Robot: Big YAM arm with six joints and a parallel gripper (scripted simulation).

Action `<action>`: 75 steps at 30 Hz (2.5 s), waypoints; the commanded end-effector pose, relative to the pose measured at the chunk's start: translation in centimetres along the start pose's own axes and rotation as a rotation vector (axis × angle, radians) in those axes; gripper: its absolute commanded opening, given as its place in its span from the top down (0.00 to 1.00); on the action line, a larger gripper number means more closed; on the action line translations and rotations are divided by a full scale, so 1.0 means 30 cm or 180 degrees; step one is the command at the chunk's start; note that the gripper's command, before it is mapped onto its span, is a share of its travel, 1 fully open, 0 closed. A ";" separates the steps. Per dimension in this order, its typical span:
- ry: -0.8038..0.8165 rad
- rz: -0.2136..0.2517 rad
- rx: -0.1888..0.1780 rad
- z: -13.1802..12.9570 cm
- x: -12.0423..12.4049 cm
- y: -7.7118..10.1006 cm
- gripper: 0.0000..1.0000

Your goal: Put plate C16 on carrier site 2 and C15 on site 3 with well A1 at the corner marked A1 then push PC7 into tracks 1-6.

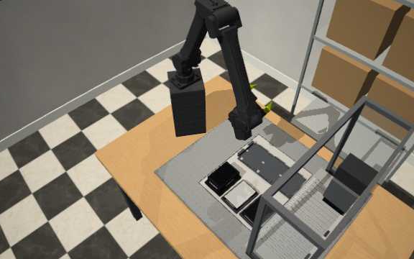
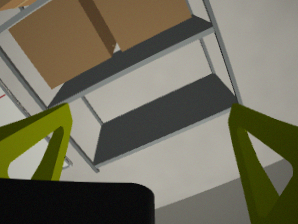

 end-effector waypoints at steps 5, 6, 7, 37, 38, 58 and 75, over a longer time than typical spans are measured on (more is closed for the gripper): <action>0.0020 -0.0002 -0.0003 0.000 0.007 0.001 0.00; 0.0020 -0.0002 -0.0003 0.000 0.007 0.001 0.00; 0.0020 -0.0002 -0.0003 0.000 0.007 0.001 0.00; 0.1605 -0.1019 0.0573 0.035 -0.159 0.025 0.00; 0.1733 -0.1095 0.0617 0.033 -0.146 0.019 0.00; 0.3170 -0.2269 0.1209 0.149 -0.211 0.092 0.00; 0.4159 -0.3380 0.1788 0.208 -0.218 0.139 0.00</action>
Point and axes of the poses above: the point where the finger pads meet when closed, its own y axis back along the fingers, its own z axis across the jaws, x = y × z, the point moved 6 cm from there along y, back along the fingers, and after that the axes turned 2 degrees about -y, right-handed, at the moved point
